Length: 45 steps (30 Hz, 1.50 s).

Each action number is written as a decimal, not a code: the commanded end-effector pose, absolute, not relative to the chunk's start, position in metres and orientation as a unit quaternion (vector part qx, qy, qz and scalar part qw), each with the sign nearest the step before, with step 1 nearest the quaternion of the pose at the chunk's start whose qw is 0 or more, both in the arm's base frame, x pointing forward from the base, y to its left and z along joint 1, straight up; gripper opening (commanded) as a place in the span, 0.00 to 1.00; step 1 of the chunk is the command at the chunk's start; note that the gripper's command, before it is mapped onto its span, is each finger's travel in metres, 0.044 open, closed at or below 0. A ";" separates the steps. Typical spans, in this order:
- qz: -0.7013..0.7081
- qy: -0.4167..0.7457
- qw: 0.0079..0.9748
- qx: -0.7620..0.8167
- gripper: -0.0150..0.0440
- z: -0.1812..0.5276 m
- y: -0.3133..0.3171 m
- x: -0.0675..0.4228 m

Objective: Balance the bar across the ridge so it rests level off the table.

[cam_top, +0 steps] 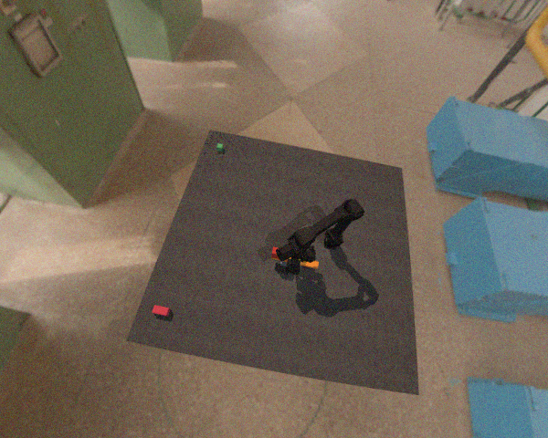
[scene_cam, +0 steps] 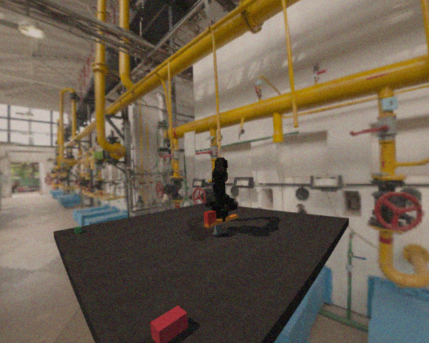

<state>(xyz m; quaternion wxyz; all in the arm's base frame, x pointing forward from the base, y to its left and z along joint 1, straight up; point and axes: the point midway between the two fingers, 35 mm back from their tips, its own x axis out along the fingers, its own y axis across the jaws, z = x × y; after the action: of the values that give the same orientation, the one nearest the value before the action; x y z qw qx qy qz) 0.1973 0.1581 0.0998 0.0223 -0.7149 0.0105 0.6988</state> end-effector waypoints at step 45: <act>0.699 0.011 0.022 -0.715 1.00 0.200 0.156 0.195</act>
<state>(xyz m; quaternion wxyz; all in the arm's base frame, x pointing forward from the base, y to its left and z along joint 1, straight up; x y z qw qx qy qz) 0.1988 0.1594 0.1802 0.0222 -0.7150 0.0103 0.6987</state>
